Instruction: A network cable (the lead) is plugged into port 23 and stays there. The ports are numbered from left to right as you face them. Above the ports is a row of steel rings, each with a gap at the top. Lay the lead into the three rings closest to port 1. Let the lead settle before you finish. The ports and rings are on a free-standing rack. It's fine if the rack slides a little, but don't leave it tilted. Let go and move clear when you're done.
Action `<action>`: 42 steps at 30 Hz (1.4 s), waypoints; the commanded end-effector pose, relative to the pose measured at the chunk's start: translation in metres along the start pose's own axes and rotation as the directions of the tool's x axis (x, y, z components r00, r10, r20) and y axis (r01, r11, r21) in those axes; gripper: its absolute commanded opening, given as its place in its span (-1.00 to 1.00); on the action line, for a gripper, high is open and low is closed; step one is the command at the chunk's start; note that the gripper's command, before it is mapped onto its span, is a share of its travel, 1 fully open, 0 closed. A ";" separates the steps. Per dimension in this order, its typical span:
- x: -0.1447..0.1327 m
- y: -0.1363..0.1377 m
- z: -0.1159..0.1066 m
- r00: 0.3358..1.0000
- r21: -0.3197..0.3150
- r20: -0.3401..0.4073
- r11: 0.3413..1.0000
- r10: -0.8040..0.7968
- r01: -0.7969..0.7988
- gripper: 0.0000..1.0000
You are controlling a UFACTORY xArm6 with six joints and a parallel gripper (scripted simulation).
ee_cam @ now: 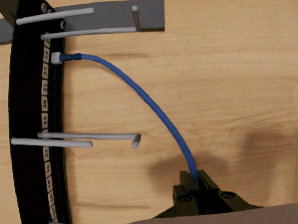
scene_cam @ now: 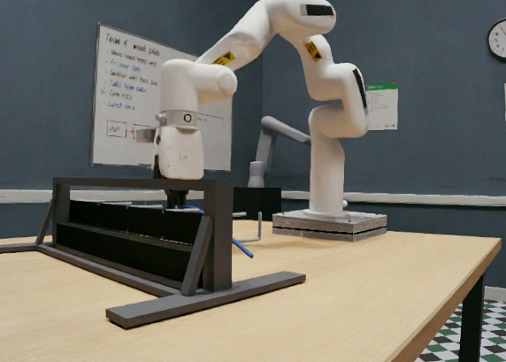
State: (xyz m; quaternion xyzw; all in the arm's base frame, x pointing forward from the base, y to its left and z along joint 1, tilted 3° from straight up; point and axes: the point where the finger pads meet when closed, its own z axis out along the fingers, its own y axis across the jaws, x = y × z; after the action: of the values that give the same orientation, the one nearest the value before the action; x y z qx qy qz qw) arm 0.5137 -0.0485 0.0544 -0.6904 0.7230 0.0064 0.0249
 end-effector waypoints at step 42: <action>-0.007 -0.061 -0.041 1.000 0.004 0.000 1.000 0.007 -0.007 -1.00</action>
State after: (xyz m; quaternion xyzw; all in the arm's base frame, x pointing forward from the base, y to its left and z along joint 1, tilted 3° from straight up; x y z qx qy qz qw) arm 0.5574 -0.0453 0.0962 -0.6887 0.7245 0.0040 0.0278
